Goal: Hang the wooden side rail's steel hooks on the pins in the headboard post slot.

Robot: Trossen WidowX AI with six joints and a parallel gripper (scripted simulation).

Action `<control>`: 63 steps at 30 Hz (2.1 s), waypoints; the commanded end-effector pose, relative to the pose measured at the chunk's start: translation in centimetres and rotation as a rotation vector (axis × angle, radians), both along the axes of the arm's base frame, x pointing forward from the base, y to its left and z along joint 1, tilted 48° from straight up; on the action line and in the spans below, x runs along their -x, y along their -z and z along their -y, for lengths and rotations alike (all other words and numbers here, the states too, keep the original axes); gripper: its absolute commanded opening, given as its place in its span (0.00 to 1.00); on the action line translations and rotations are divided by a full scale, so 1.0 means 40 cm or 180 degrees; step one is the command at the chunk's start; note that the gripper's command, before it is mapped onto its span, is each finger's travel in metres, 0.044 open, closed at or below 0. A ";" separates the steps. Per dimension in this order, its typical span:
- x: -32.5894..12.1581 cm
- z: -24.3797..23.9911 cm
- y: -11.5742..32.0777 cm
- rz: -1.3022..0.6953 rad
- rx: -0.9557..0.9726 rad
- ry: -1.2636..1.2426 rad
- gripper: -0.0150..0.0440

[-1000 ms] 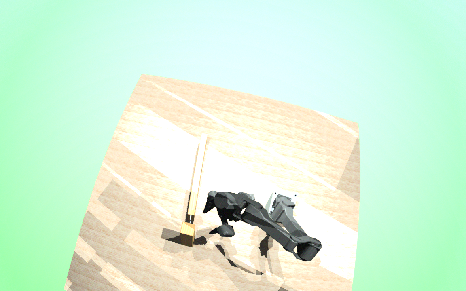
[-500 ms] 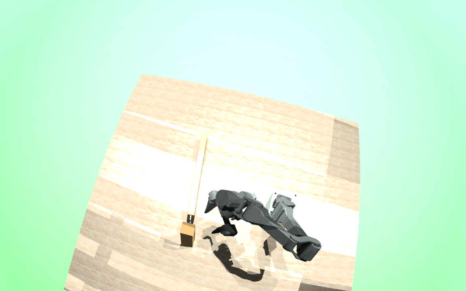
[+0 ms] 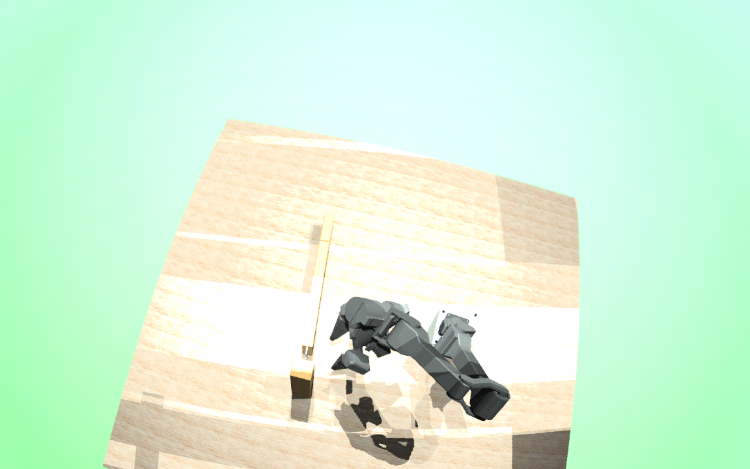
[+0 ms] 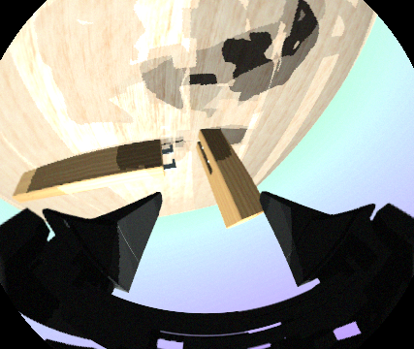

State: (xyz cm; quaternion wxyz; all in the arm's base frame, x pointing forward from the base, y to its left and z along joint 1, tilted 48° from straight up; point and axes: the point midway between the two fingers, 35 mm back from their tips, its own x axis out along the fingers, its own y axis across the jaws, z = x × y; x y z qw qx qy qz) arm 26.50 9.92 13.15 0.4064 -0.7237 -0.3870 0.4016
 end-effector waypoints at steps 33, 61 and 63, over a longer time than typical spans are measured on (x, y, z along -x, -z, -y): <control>-0.066 0.035 0.101 -0.6304 -0.2636 0.0784 1.00; -0.077 0.037 0.115 -0.7047 -0.2761 0.0839 1.00; -0.112 0.042 0.128 -0.7452 -0.2883 0.1116 1.00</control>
